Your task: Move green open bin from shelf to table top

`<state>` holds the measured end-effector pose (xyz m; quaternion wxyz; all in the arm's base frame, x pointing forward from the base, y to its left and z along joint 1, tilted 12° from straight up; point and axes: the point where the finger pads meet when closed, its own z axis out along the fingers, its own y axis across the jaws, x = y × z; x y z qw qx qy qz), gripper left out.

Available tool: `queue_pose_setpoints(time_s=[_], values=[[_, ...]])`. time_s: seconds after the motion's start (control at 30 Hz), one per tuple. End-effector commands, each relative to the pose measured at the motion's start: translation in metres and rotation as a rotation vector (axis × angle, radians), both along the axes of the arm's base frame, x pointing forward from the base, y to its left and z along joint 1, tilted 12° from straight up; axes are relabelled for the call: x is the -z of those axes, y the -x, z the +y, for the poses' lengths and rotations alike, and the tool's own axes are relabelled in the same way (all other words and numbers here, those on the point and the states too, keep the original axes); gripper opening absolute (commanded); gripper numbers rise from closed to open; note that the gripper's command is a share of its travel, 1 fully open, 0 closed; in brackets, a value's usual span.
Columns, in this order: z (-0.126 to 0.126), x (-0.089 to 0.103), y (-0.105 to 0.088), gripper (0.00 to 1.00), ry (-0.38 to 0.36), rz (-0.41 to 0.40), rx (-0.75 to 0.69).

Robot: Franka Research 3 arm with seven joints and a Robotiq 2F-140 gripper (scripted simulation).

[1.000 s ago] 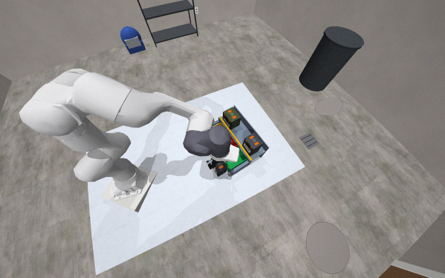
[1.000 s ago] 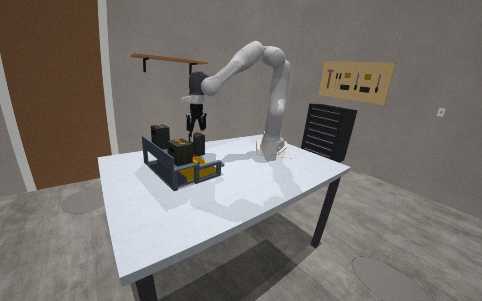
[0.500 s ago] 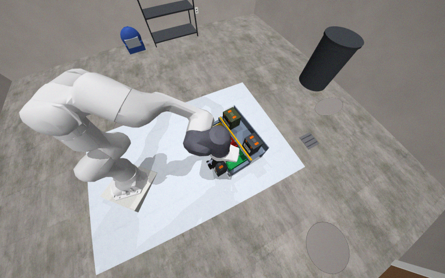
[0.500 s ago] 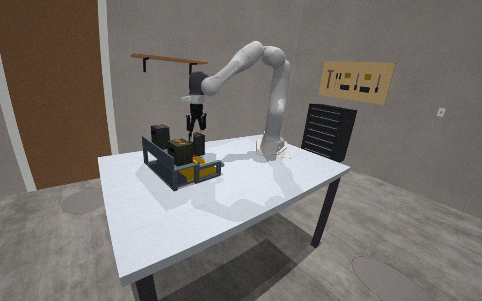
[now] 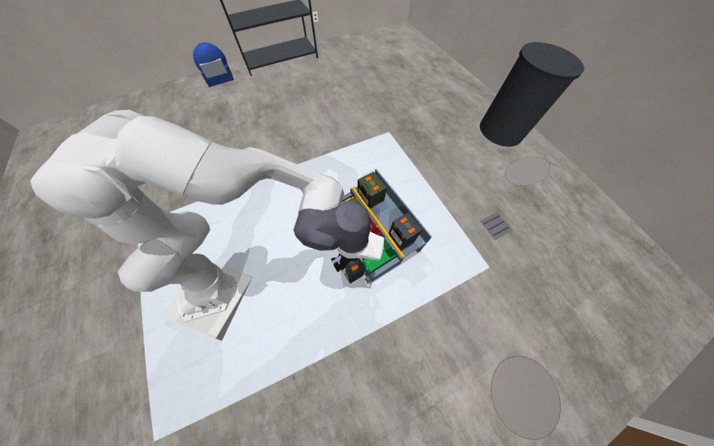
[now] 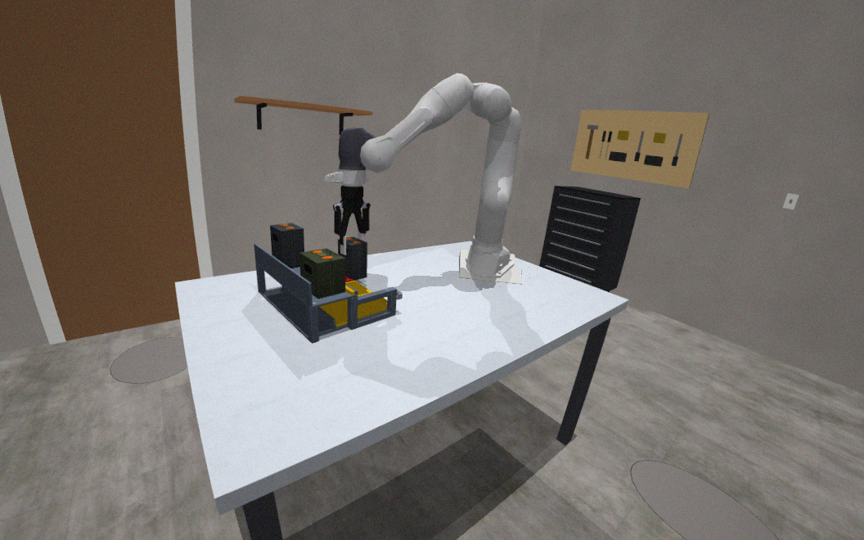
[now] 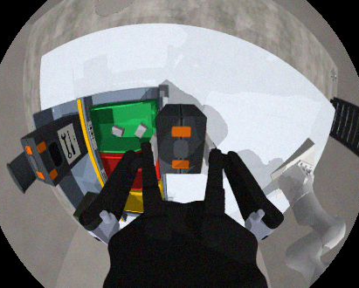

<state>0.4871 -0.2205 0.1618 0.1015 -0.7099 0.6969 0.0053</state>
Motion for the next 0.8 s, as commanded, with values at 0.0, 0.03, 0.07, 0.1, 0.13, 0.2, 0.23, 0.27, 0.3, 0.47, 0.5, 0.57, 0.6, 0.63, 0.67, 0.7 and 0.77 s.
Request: queue_pose_setpoints(time_s=[0.0, 0.03, 0.07, 0.1, 0.13, 0.2, 0.23, 0.27, 0.3, 0.47, 0.5, 0.57, 0.6, 0.63, 0.67, 0.7, 0.77], values=[[-0.001, -0.002, -0.001, 0.0, 0.003, -0.003, 0.0], [-0.002, -0.003, -0.002, 0.0, 0.007, -0.006, 0.0], [-0.003, -0.005, -0.003, 0.0, 0.01, -0.009, 0.001], [-0.005, -0.006, -0.004, 0.0, 0.013, -0.012, 0.001], [-0.006, -0.008, -0.005, 0.0, 0.017, -0.015, 0.001], [-0.006, -0.008, -0.005, 0.0, 0.017, -0.015, 0.001], [-0.006, -0.008, -0.005, 0.0, 0.017, -0.015, 0.001], [-0.006, -0.008, -0.005, 0.0, 0.017, -0.015, 0.001], [-0.006, -0.008, -0.005, 0.0, 0.017, -0.015, 0.001], [-0.006, -0.008, -0.005, 0.0, 0.017, -0.015, 0.001], [-0.006, -0.008, -0.005, 0.0, 0.017, -0.015, 0.001], [0.008, -0.001, 0.001, 0.0, 0.003, -0.003, 0.0], [0.016, -0.002, 0.003, 0.0, 0.007, -0.006, 0.0], [0.023, -0.003, 0.004, 0.0, 0.01, -0.009, 0.0], [0.031, -0.004, 0.005, 0.0, 0.013, -0.012, 0.001], [0.039, -0.005, 0.006, 0.0, 0.017, -0.015, 0.001], [0.039, -0.005, 0.006, 0.0, 0.017, -0.015, 0.001]])
